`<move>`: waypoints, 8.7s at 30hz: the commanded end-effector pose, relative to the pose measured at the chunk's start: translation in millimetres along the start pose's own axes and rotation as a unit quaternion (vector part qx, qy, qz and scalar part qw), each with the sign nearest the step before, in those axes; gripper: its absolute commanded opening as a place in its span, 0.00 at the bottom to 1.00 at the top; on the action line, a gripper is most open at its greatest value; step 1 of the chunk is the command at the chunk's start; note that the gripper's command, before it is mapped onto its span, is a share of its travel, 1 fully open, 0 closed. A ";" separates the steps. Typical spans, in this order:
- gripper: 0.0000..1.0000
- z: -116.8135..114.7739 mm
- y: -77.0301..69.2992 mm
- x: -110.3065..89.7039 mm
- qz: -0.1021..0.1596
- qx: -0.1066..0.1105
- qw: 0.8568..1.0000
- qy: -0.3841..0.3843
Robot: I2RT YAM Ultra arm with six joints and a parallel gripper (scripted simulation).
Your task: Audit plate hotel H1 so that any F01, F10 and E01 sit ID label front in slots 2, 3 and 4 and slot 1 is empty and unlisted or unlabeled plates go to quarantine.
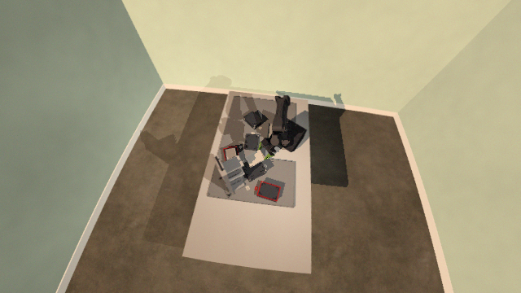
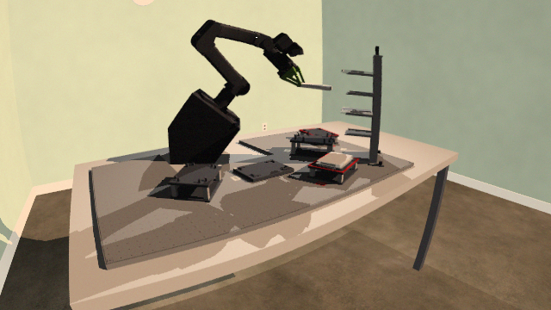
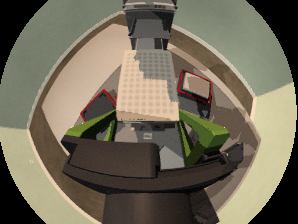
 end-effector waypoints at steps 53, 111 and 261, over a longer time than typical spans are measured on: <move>0.86 1.4 9.6 38.4 -0.021 -0.010 1.000 0.010; 0.86 0.9 38.0 80.8 -0.029 -0.008 1.000 0.006; 0.86 -0.4 72.9 103.6 -0.033 -0.011 0.999 0.007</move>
Point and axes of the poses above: the point where the finger pads meet when closed, its own y axis out along the fingers, its own z axis across the jaws, x = y × z, the point moved 2 cm from there along -y, back along the fingers, and after that the axes turned 1 degree about y, right-handed, at the moved point
